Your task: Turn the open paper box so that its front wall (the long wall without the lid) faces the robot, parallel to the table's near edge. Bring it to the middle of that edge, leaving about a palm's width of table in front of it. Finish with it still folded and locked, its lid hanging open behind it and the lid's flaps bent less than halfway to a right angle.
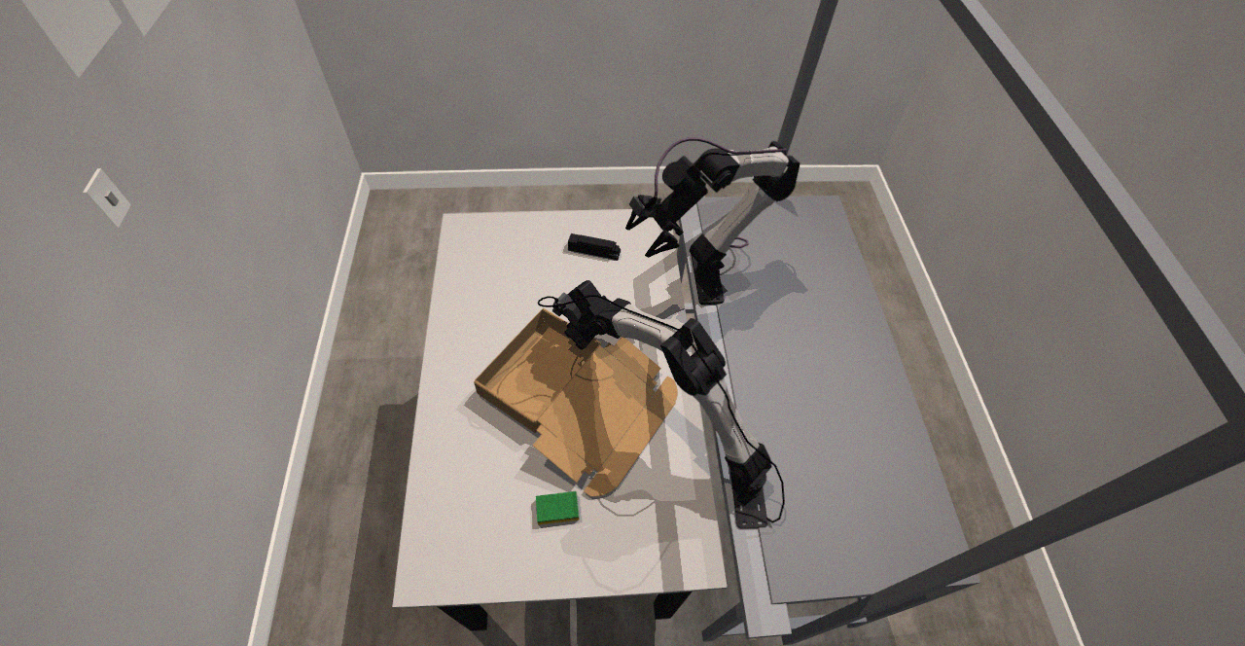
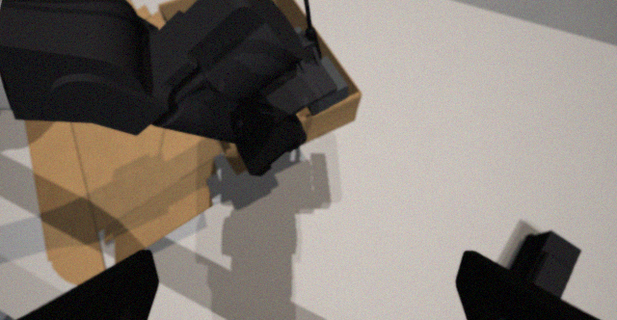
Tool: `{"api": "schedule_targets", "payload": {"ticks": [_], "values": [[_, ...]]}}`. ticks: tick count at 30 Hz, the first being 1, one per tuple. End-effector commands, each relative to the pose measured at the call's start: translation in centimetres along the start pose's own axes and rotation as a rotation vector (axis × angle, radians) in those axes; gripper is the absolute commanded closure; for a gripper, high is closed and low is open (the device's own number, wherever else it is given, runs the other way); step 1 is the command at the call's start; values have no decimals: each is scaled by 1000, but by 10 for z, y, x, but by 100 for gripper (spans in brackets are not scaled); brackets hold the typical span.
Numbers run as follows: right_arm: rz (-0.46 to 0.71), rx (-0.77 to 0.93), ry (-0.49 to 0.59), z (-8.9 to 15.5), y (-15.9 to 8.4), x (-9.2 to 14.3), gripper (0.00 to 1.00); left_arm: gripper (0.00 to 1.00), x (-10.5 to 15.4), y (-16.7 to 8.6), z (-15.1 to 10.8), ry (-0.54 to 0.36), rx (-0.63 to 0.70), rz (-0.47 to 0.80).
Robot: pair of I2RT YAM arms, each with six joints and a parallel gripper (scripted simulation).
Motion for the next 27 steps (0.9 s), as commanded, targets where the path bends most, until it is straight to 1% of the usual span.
{"api": "schedule_targets", "payload": {"ticks": [1,15,17,20,23,27], "values": [[-35,-3,3,1,7,12,0,100,24,15,-3,-40,-44,-75],[-34,-2,4,1,7,12,0,100,32,2,2,-97,-136,-79],[-5,21,30,4,-1,9,0,100,30,-2,2,-106,-151,-73],[5,29,40,5,-3,9,0,100,31,-3,2,-111,-159,-74],[49,51,65,7,-14,6,0,100,33,-6,3,-125,-180,-75],[75,71,90,10,-24,6,0,100,35,-10,4,-143,-209,-76]]}}
Point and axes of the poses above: on each arm, the point where the finger pads meet when closed, its own x axis back along the fingers, its own z axis across the jaws, y = z × x, the point moved 10 cm from there along x, back along the fingers, and after that the axes turned 2 degrees about -x, right-handed, at the moved point
